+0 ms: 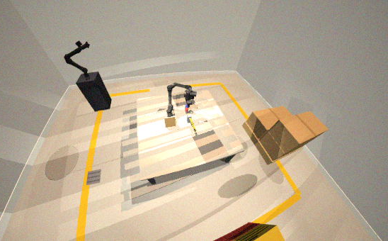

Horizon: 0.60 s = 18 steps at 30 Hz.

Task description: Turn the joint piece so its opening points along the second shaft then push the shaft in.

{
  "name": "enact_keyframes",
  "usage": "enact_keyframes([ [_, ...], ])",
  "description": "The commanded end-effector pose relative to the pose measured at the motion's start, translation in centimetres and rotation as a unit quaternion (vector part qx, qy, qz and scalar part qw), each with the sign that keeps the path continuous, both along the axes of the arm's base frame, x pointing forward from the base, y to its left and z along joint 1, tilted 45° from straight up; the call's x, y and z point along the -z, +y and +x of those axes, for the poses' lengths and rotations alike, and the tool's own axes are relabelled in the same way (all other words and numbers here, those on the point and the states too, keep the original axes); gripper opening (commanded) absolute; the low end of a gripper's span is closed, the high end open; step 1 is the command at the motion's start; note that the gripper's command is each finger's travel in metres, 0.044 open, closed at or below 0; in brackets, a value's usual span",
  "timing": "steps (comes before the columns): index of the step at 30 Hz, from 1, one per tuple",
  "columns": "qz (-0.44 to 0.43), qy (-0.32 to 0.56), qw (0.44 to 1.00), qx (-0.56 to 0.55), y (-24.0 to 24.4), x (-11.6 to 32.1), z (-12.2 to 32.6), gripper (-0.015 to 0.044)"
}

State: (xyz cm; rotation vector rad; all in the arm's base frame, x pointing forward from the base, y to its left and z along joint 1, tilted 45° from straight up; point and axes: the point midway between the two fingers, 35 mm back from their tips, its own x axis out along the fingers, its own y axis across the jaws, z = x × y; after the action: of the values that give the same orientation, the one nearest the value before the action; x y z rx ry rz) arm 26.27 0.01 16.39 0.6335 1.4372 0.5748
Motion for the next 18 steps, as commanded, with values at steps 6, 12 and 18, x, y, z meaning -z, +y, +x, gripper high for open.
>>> enact_keyframes([
  [6, 0.001, 0.043, 0.998, 0.046, -1.3, 1.8, 0.9, 0.0309],
  [12, 0.004, 0.107, 0.988, 0.116, -3.3, 4.5, 2.0, 0.0151],
  [18, 0.009, 0.158, 0.972, 0.175, -4.9, 6.8, 2.5, 0.0000],
])
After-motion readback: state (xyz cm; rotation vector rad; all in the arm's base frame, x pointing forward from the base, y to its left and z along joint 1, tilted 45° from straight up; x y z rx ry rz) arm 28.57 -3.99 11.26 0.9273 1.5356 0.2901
